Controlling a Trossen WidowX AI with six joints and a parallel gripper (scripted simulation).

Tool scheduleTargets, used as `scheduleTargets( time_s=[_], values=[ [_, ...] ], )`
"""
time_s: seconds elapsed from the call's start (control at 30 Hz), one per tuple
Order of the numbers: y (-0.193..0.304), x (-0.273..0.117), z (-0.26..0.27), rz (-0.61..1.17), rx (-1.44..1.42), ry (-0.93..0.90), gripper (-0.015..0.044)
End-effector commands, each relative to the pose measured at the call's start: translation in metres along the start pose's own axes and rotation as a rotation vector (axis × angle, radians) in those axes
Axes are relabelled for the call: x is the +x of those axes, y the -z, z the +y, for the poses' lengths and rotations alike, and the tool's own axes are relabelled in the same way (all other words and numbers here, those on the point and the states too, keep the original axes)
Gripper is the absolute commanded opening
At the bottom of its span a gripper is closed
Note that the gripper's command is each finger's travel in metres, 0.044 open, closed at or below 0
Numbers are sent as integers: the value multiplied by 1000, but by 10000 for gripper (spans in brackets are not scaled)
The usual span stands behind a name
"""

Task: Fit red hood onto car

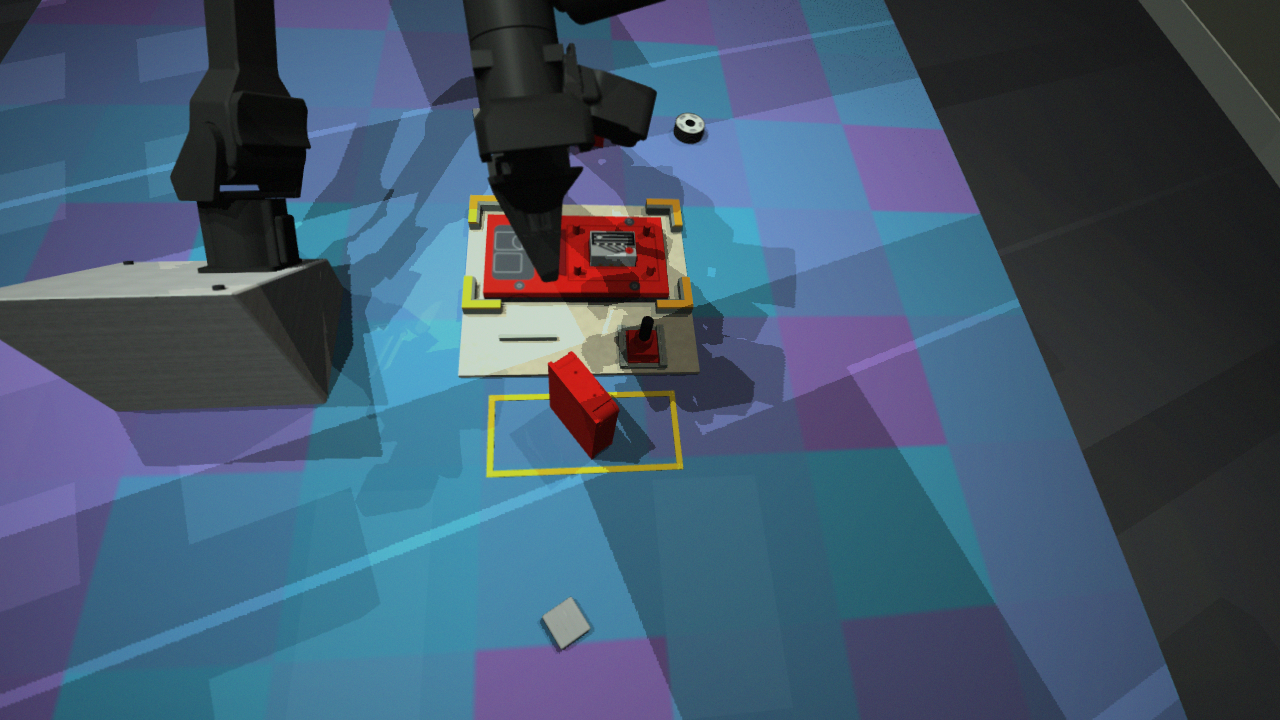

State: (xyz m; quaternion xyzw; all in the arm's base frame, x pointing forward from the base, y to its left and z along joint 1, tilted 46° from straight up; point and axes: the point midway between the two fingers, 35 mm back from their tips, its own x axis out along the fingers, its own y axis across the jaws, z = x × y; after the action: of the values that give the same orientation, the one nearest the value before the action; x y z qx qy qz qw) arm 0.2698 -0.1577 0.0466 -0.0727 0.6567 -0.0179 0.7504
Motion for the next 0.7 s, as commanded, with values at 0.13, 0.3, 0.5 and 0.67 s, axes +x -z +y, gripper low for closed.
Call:
scheduleTargets(
  time_s=[0.13, 0.3, 0.5, 0.67],
  values=[
    [11, 48, 7, 170, 351, -326, 0],
    [19, 75, 15, 315, 628, -542, 0],
    [27, 102, 23, 511, 971, -778, 0],
    [28, 105, 23, 534, 1010, -803, 0]
  ],
)
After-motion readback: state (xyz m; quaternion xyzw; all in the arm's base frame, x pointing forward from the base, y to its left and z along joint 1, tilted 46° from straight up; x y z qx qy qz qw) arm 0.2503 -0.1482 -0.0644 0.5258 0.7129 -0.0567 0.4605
